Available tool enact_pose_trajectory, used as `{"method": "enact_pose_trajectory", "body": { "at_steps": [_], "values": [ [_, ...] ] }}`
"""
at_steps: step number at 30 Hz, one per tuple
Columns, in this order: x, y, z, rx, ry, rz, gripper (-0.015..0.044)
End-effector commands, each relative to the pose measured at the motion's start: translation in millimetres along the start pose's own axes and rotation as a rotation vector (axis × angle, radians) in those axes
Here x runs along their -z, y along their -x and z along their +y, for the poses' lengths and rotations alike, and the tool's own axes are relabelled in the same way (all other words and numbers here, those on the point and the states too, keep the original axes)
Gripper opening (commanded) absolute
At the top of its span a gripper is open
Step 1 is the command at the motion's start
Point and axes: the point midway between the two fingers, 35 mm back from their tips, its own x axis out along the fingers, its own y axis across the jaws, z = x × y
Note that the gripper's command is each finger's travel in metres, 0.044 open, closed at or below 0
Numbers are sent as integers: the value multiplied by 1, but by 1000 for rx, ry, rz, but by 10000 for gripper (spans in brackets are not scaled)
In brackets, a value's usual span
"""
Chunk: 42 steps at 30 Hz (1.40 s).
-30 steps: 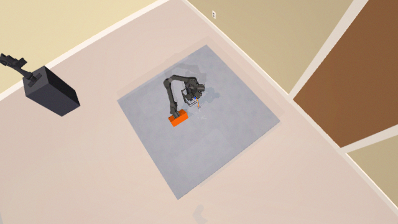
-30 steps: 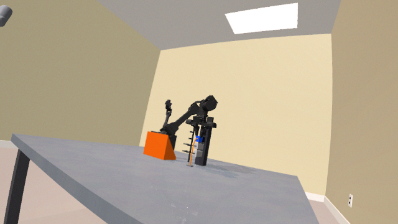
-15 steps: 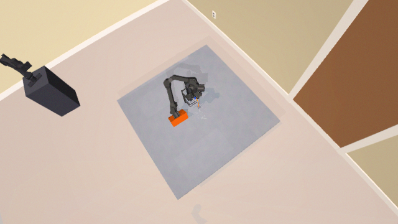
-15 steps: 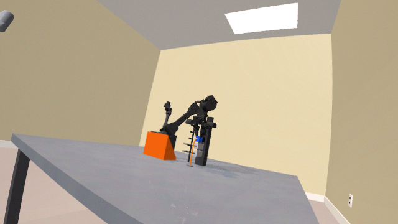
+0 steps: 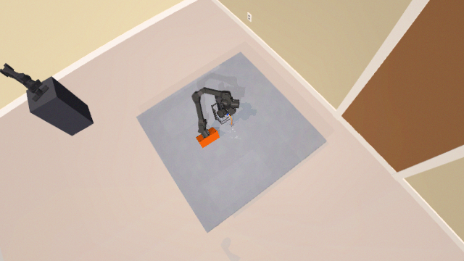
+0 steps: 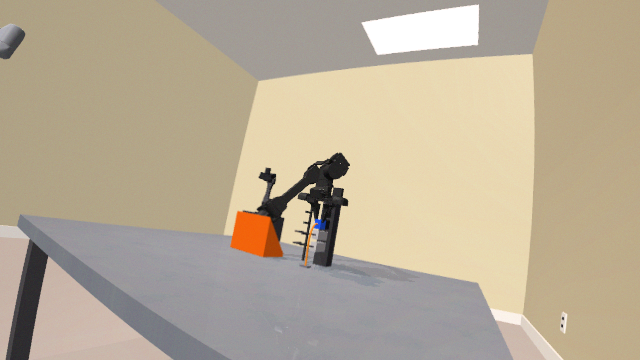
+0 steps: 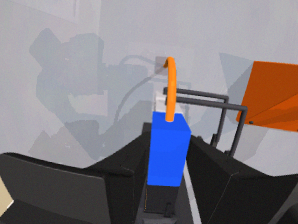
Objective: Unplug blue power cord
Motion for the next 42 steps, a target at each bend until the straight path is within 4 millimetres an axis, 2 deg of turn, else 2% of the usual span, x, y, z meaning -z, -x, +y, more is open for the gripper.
{"method": "enact_pose_trajectory", "body": {
  "at_steps": [1, 10, 13, 23, 27, 31, 42],
  "values": [
    [-30, 8, 0, -6, -11, -56, 0],
    [-44, 11, -1, -6, -12, -56, 0],
    [-37, 8, -1, -5, -13, -51, 79],
    [-37, 8, -1, -5, -13, -51, 341],
    [-57, 14, 0, -6, -13, -53, 440],
    [-94, 23, -2, -6, -12, -54, 440],
    [-97, 24, -2, -6, -12, -54, 440]
  ]
}}
